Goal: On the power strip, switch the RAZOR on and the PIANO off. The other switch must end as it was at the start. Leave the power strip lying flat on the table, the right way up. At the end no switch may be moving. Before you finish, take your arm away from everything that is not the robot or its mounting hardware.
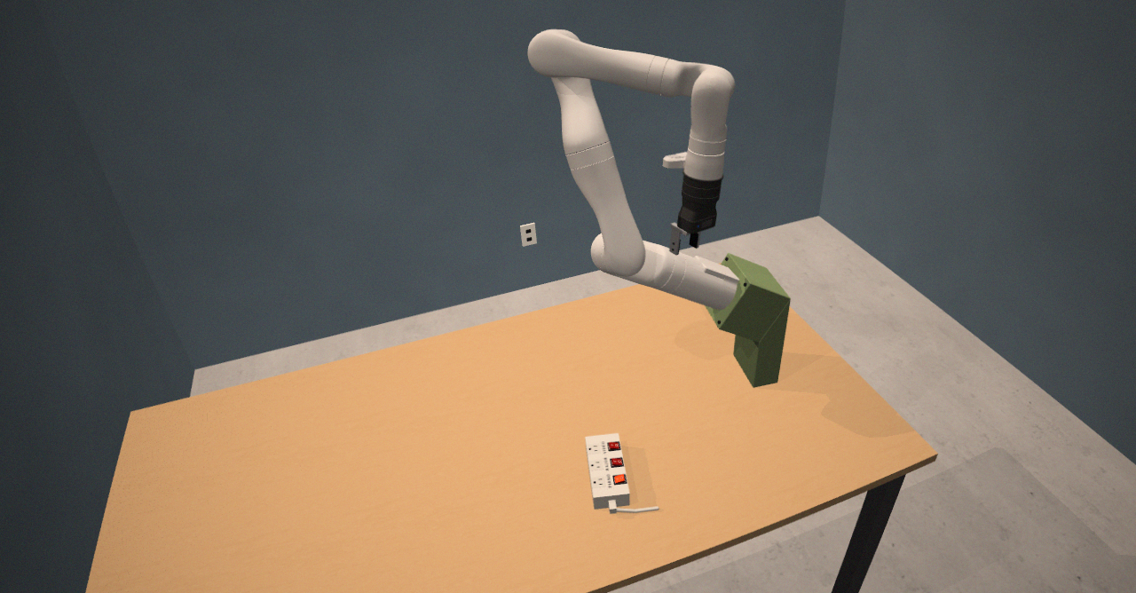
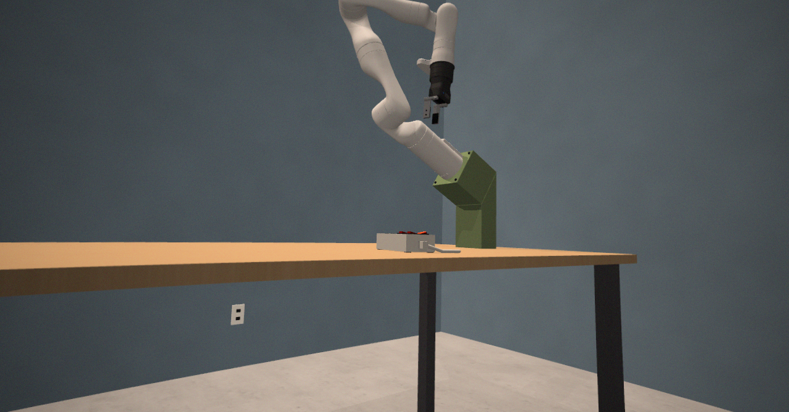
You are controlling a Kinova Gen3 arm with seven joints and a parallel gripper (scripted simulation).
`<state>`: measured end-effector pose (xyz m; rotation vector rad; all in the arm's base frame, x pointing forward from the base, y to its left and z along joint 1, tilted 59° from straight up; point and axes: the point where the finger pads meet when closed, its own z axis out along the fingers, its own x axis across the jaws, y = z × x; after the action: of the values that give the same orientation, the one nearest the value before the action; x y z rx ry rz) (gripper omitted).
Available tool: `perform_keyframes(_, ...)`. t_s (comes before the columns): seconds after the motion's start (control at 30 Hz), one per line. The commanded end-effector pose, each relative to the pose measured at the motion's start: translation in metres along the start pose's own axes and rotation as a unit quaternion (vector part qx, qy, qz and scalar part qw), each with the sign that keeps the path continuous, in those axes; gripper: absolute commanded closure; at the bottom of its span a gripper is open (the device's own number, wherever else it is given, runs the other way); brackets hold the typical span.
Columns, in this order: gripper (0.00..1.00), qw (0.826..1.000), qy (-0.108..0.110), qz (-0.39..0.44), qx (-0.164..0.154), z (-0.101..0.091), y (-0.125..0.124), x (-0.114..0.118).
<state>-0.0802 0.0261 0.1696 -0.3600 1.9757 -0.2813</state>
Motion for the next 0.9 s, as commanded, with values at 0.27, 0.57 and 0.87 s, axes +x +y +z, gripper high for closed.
perform_keyframes(0.27, 0.00, 1.000, 0.000, -0.008, 0.005, 0.004, 0.009, -0.009)
perform_keyframes(0.57, 0.00, 1.000, -0.002, -0.019, 0.007, 0.009, 0.018, -0.017)
perform_keyframes(0.87, 0.00, 1.000, -0.004, -0.029, 0.010, 0.014, 0.026, -0.026)
